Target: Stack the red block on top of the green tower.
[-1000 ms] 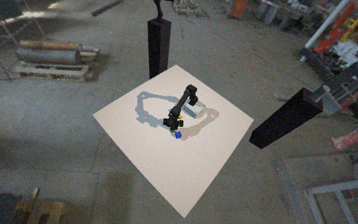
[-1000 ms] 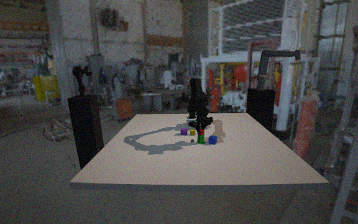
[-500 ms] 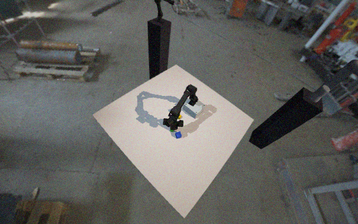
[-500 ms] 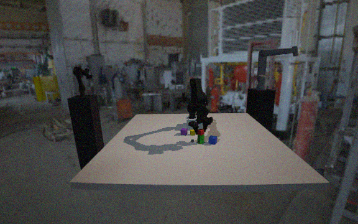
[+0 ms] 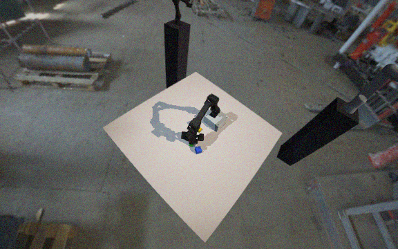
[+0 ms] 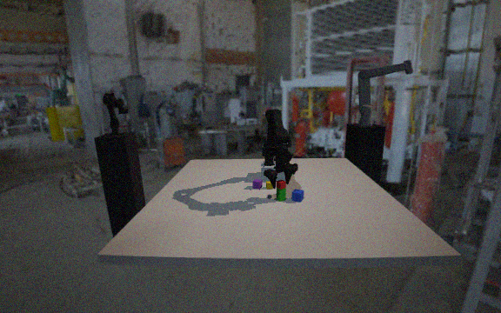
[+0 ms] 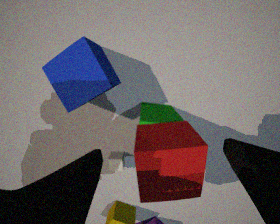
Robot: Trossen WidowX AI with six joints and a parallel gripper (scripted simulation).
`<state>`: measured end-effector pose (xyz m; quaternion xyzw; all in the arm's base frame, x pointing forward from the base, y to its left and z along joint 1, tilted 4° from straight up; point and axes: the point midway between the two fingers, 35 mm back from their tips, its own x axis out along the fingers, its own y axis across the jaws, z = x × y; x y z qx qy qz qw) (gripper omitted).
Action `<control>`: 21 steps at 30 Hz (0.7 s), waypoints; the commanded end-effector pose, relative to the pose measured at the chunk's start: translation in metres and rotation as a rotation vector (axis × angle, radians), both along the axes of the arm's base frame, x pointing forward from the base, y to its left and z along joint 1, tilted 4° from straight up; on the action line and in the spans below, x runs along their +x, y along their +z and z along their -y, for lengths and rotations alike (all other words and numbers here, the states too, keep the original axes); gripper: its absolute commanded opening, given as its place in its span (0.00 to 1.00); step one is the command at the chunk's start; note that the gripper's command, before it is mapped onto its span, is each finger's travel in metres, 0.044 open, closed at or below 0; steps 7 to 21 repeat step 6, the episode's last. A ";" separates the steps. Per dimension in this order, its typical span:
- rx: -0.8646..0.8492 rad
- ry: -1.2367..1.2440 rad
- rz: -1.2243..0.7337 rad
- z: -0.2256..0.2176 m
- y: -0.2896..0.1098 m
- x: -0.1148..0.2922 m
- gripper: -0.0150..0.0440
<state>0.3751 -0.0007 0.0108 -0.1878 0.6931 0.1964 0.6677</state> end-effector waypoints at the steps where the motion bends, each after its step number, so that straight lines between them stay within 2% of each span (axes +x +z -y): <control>1: 0.000 0.000 0.000 0.000 0.000 0.000 1.00; 21: 0.000 0.000 0.000 0.000 0.000 0.000 1.00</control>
